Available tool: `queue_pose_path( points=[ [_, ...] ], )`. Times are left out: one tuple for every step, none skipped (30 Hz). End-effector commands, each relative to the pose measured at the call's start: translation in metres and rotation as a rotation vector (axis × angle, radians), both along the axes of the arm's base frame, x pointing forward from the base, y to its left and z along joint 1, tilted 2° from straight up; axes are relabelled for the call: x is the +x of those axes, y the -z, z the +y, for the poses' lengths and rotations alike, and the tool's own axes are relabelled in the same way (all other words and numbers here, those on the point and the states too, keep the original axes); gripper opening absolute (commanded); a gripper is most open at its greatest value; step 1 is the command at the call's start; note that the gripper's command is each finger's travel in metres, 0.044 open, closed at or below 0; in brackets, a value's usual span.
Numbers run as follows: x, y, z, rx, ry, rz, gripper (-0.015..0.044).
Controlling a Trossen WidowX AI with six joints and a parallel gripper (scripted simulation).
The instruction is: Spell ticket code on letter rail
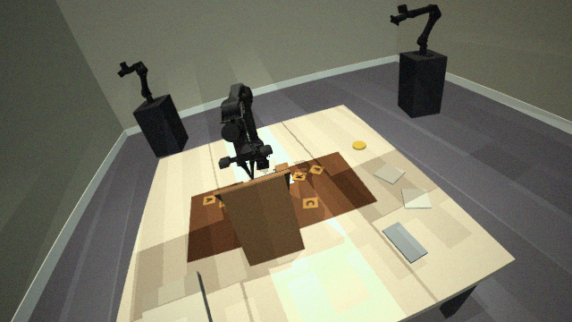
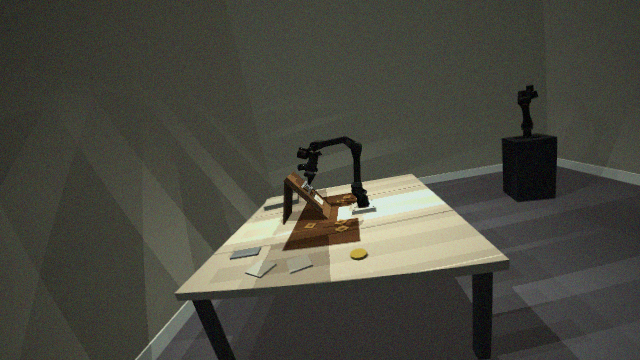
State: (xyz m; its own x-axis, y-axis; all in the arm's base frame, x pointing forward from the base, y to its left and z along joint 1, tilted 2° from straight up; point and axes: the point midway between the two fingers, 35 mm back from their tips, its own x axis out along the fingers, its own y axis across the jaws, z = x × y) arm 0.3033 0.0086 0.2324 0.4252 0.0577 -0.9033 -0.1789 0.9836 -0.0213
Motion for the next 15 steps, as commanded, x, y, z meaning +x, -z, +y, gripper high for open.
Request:
queue_pose_path(
  points=[
    [0.0049,0.0031,-0.0063,-0.023,-0.003,0.135,0.0],
    [0.0049,0.0031,-0.0063,-0.023,-0.003,0.135,0.0],
    [0.0049,0.0031,-0.0063,-0.023,-0.003,0.135,0.0],
    [0.0049,0.0031,-0.0063,-0.023,-0.003,0.135,0.0],
    [0.0049,0.0031,-0.0063,-0.023,-0.003,0.135,0.0],
    [0.0049,0.0031,-0.0063,-0.023,-0.003,0.135,0.0],
    [0.0049,0.0031,-0.0063,-0.023,-0.003,0.135,0.0],
    [0.0049,0.0031,-0.0063,-0.023,-0.003,0.135,0.0],
    [0.0048,0.003,-0.0061,-0.023,-0.003,0.135,0.0],
    [0.0048,0.003,-0.0058,-0.023,-0.003,0.135,0.0],
    [0.0049,0.0031,-0.0055,-0.023,-0.003,0.135,0.0],
    [0.0051,0.0033,-0.0052,-0.023,-0.003,0.135,0.0],
    [0.0055,0.0036,-0.0049,-0.023,-0.003,0.135,0.0],
    [0.0059,0.004,-0.0047,-0.022,-0.003,0.135,0.0],
    [0.0063,0.0044,-0.0046,-0.022,-0.003,0.135,0.0]
  ],
)
